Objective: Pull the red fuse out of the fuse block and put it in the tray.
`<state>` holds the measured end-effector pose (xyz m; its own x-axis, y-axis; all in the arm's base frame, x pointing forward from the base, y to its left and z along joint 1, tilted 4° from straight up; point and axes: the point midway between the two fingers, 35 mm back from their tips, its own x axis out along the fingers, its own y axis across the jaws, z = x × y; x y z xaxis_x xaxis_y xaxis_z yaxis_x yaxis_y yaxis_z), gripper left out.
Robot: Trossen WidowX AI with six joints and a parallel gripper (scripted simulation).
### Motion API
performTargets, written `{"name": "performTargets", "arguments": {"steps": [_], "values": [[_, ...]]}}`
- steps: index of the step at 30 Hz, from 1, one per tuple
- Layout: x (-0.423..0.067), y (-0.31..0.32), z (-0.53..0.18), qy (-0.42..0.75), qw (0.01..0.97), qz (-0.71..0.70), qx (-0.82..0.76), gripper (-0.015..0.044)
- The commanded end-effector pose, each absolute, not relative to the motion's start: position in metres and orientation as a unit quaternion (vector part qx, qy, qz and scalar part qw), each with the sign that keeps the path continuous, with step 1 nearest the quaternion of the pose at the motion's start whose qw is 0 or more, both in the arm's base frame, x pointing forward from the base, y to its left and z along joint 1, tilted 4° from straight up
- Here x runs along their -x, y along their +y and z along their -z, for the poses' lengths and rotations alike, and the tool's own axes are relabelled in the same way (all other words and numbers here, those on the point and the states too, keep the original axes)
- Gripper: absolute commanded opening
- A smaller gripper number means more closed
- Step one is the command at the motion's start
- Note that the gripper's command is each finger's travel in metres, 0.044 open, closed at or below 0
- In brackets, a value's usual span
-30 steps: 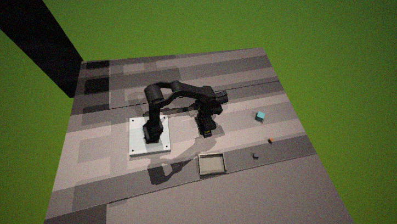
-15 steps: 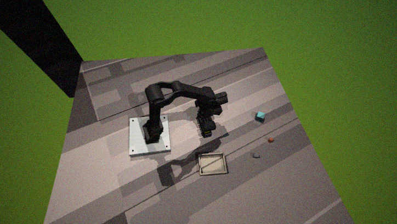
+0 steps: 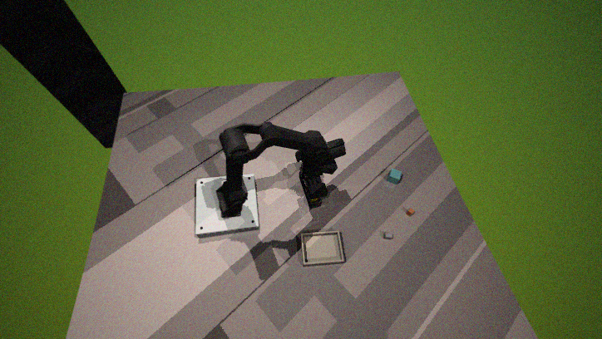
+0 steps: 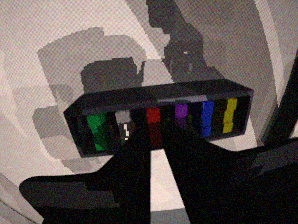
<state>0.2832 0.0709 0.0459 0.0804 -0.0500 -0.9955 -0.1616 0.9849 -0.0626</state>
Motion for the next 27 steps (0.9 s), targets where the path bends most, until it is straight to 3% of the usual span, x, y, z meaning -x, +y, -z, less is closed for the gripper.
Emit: {"name": "performTargets", "arguments": {"steps": [1,27], "values": [[-0.284,0.071,-0.048,0.677,0.731,-0.038,0.078,0.0000],[-0.283,0.072,-0.061,0.677,0.731,-0.039,0.078,0.0000]]}}
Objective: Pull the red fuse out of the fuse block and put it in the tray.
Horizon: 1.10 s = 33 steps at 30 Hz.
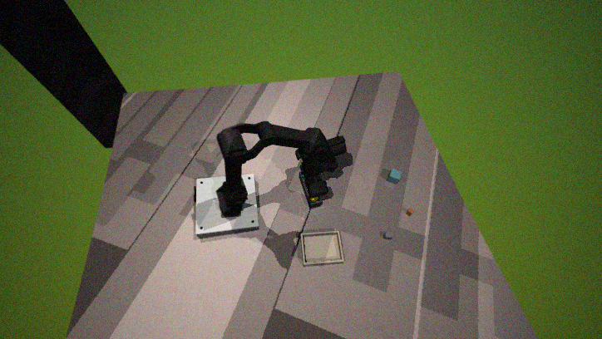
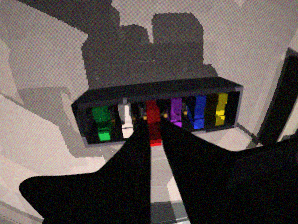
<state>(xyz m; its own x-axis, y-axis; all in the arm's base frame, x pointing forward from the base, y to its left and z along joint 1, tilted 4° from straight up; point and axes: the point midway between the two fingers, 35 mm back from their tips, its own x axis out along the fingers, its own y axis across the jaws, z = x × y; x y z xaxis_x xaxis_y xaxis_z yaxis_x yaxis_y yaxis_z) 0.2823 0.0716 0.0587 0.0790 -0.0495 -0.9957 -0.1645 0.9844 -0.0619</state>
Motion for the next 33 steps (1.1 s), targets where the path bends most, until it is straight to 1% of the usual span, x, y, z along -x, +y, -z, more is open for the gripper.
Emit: {"name": "performTargets", "arguments": {"steps": [1,33], "values": [[-0.283,0.072,-0.061,0.677,0.731,-0.039,0.078,0.0000],[-0.281,0.073,-0.077,0.677,0.731,-0.040,0.079,0.0000]]}}
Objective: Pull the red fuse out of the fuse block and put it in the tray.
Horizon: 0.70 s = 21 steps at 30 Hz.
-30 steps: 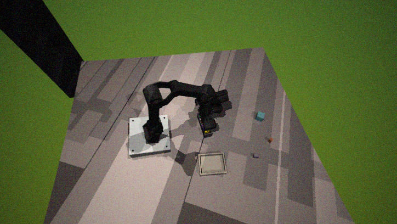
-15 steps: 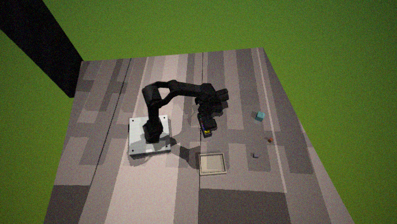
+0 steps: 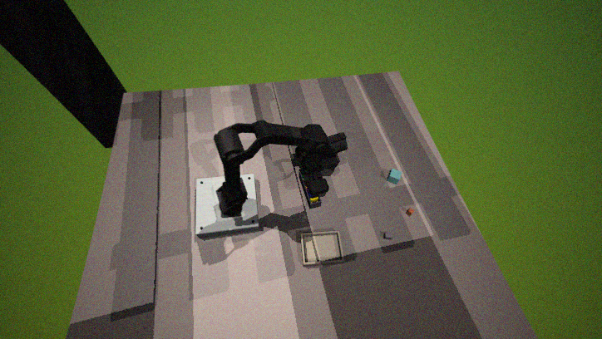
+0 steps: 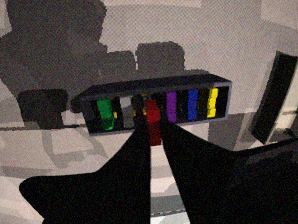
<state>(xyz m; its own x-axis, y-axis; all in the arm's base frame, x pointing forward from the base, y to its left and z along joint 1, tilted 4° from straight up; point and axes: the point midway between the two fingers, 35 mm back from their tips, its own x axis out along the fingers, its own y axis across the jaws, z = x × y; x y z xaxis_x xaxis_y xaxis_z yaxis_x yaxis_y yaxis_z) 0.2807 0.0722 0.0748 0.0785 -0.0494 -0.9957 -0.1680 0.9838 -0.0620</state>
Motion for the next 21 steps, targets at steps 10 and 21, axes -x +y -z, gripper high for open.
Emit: {"name": "performTargets", "arguments": {"steps": [10,21], "values": [[-0.280,0.073,-0.082,0.677,0.731,-0.041,0.079,0.0000],[-0.279,0.074,-0.098,0.677,0.731,-0.041,0.079,0.0000]]}}
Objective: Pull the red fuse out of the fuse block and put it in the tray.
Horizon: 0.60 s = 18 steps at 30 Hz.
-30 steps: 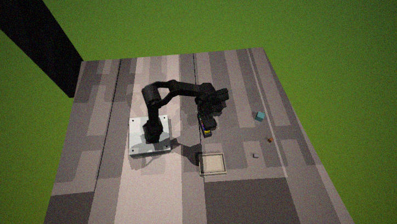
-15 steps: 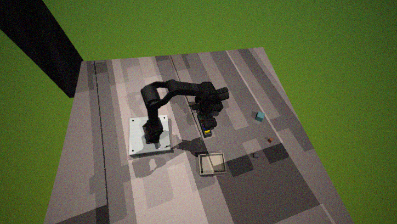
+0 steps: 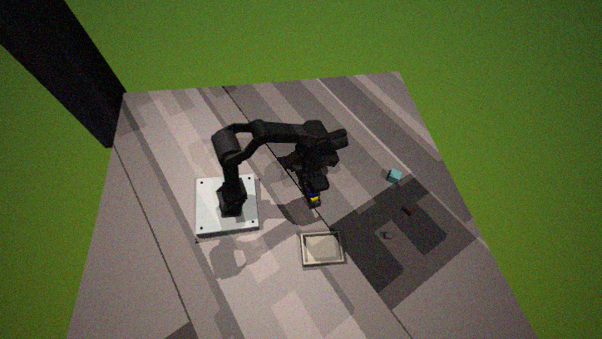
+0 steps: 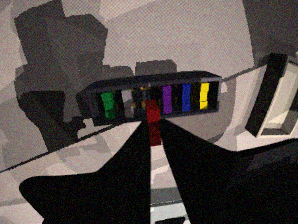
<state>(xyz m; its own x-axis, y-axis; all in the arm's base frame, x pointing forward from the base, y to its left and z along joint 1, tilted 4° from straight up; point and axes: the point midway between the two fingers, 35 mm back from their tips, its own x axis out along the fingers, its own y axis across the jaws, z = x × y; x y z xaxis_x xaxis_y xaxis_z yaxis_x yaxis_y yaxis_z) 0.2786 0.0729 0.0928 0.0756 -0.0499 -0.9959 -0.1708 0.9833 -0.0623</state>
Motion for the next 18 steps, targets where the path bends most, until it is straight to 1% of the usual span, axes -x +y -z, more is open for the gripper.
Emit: {"name": "performTargets", "arguments": {"steps": [1,7,18], "values": [[-0.279,0.074,-0.100,0.677,0.731,-0.041,0.079,0.0000],[-0.280,0.071,-0.104,0.677,0.730,-0.041,0.079,0.0000],[-0.298,0.021,-0.108,0.678,0.730,-0.040,0.079,0.0000]]}}
